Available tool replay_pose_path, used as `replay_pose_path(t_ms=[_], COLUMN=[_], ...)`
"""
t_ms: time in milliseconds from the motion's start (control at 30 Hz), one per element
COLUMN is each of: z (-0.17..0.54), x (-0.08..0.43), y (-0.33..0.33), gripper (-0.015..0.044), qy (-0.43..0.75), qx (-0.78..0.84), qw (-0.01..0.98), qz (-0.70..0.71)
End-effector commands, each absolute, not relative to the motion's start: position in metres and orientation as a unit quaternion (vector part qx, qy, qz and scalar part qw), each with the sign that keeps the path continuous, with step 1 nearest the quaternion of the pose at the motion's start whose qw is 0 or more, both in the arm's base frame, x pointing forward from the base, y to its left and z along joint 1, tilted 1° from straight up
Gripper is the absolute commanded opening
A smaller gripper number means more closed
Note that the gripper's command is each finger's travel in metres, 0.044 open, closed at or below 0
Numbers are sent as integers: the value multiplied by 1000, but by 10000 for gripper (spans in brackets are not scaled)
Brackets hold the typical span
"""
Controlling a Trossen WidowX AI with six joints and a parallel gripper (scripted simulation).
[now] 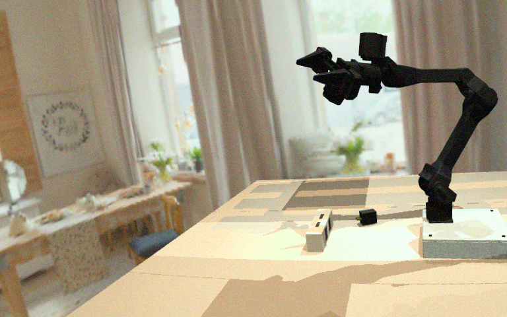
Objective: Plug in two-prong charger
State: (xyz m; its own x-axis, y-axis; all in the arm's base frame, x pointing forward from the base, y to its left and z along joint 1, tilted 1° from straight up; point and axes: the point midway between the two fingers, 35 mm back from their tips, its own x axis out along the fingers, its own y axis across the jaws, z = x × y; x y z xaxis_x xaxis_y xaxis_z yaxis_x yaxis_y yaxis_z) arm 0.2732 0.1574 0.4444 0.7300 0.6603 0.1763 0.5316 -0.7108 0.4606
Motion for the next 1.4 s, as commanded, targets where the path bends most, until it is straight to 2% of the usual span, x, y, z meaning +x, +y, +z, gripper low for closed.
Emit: replay_pose_path(t_ms=[0, 667, 1367], z=[429, 363, 293], x=[286, 331, 355], y=[151, 114, 69], gripper=[440, 440, 440], qy=[309, 250, 249], qx=[908, 847, 709], qw=[239, 463, 659], qz=[150, 73, -19])
